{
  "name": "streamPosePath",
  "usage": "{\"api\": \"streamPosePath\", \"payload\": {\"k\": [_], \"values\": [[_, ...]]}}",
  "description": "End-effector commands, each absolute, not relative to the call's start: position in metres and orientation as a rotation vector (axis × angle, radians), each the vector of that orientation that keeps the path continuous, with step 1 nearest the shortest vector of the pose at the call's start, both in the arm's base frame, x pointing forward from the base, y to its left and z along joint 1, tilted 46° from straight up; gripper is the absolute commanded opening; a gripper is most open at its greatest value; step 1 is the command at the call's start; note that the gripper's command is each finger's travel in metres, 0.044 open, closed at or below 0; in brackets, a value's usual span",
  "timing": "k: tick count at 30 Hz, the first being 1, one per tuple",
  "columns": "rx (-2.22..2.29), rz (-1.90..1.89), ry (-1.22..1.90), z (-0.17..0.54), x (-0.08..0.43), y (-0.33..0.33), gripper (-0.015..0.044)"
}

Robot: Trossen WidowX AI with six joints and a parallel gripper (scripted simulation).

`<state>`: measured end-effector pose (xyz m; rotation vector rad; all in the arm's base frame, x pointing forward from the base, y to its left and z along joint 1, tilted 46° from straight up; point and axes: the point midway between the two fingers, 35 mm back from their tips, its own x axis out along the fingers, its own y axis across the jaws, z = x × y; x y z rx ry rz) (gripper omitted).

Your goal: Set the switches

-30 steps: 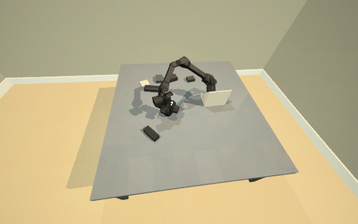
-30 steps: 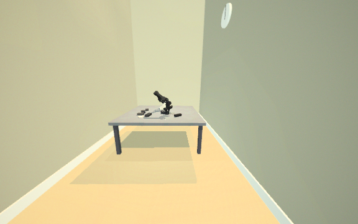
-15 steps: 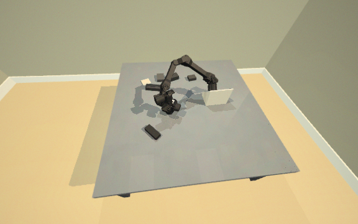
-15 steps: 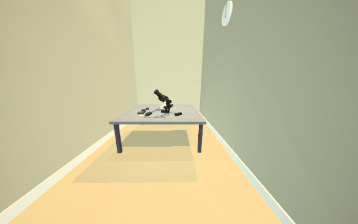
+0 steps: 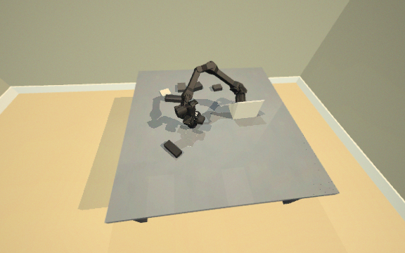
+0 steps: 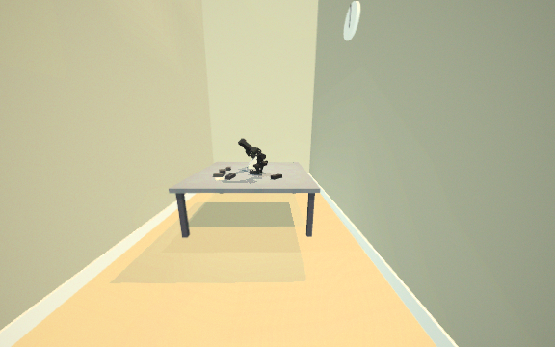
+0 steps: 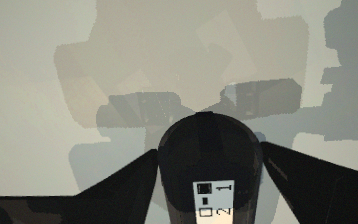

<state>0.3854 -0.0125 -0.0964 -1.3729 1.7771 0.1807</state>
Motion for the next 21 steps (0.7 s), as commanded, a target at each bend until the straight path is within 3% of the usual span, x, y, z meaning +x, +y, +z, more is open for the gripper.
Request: {"api": "streamPosePath", "payload": {"k": [1, 21], "values": [[-1.376, 0.182, 1.767, -0.091, 0.386, -0.007, 0.0336], [-1.376, 0.182, 1.767, -0.077, 0.383, 0.0, 0.0336]]}}
